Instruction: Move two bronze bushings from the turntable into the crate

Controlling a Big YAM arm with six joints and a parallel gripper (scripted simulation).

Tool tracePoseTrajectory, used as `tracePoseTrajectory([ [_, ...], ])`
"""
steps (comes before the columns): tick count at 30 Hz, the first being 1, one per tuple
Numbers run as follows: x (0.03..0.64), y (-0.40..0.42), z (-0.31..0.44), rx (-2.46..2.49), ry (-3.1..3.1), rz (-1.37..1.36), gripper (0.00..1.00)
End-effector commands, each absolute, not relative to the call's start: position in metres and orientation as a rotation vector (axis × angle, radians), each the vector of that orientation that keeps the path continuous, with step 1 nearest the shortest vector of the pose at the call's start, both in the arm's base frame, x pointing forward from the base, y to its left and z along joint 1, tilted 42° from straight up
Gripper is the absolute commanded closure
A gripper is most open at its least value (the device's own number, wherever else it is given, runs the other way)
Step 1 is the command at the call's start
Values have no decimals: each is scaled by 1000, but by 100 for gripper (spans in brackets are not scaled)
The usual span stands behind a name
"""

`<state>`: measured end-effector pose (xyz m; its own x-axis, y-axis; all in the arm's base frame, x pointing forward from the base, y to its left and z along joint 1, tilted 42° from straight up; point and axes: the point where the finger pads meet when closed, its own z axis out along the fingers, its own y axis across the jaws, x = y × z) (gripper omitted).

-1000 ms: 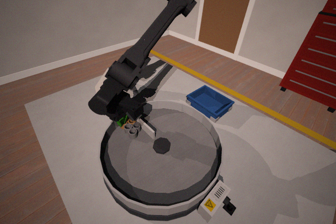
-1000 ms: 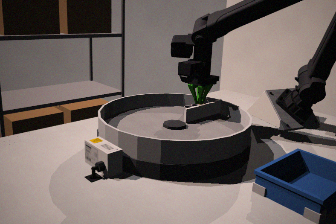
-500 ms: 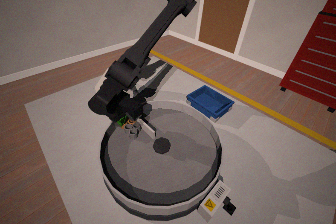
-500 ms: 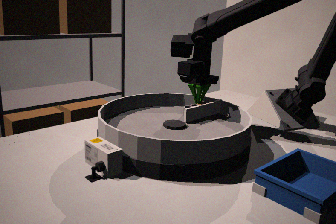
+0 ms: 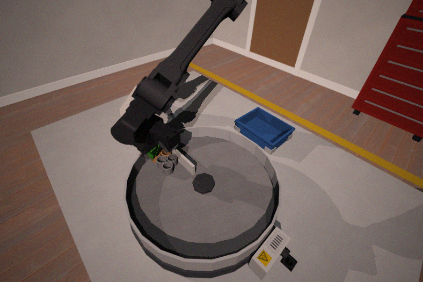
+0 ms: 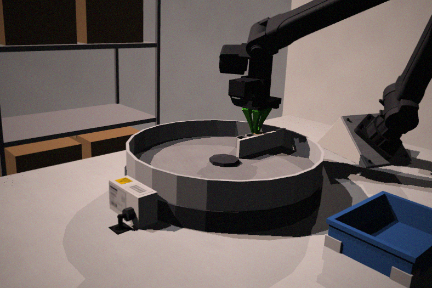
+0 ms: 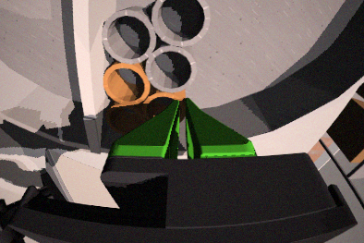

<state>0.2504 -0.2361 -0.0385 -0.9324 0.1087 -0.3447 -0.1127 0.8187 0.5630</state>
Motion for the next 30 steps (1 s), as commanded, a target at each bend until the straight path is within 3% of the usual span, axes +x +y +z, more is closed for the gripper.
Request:
tracePoseTrajectory([
  [1, 246, -232, -36, 28, 2638, 878, 100],
  [30, 245, -234, -34, 28, 2635, 869, 100],
])
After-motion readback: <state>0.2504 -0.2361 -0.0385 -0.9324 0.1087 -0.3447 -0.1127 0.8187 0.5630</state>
